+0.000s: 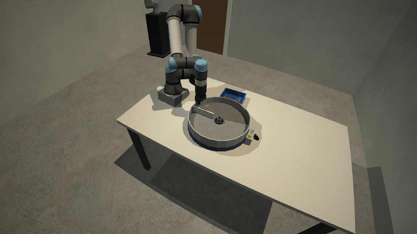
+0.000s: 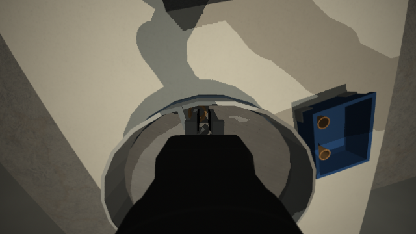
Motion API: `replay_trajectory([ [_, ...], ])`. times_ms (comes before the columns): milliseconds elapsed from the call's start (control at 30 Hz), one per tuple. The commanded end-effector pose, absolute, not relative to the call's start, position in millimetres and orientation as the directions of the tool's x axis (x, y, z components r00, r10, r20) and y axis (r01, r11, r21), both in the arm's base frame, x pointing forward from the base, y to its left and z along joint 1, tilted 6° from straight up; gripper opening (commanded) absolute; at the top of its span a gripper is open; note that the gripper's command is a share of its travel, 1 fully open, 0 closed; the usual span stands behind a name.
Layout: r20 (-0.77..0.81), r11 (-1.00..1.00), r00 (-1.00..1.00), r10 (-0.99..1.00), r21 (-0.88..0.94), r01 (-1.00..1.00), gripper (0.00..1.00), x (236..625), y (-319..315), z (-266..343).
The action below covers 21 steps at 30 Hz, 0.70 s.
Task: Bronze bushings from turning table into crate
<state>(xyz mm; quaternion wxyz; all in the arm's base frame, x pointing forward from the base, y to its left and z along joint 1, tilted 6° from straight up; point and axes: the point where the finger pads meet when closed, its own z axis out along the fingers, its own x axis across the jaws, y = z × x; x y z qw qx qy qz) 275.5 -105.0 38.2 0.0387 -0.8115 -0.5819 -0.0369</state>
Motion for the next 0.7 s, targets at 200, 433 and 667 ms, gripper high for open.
replay_trajectory([
  [200, 0.104, -0.32, 0.32, 0.942, -0.019, 0.947, 0.4, 275.9, -105.3, 37.4],
  [433, 0.104, -0.32, 0.32, 0.942, -0.019, 0.947, 0.4, 276.0, -104.7, 32.2],
  [667, 0.104, -0.32, 0.32, 0.942, -0.019, 0.947, 0.4, 276.0, -104.7, 32.2],
])
